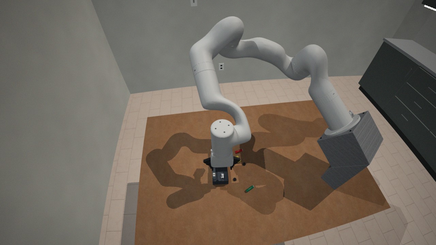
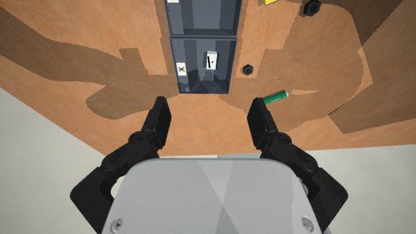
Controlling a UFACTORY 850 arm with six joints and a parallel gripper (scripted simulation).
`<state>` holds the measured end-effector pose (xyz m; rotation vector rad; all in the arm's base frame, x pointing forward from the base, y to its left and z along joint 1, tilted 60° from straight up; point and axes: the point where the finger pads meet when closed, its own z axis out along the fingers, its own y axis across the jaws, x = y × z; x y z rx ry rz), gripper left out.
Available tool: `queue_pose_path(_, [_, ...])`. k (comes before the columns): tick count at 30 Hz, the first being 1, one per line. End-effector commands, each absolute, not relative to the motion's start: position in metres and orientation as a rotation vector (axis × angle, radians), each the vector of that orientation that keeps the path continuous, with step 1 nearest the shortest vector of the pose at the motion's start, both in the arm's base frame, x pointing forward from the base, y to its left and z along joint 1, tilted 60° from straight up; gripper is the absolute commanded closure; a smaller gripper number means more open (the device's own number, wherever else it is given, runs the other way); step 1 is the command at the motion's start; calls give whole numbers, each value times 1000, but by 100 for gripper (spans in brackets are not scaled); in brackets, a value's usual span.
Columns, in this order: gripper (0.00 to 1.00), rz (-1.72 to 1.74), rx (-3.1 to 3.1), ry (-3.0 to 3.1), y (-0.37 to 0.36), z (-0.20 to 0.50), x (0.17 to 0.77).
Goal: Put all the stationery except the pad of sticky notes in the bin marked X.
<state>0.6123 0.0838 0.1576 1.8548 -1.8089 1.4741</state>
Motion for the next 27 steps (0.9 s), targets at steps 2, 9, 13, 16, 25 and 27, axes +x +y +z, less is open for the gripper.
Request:
queue_pose_path(2, [0, 1475, 1855, -1809, 100, 169, 601])
queue_pose_path(9, [0, 1475, 1855, -1809, 113, 179, 591])
queue_pose_path(13, [0, 1475, 1855, -1809, 125, 187, 583])
queue_pose_path(16, [0, 1475, 1855, -1809, 133, 193, 576])
queue_pose_path(25, [0, 1475, 1855, -1809, 146, 203, 567])
queue_pose_path(27, [0, 1475, 1855, -1809, 146, 203, 567])
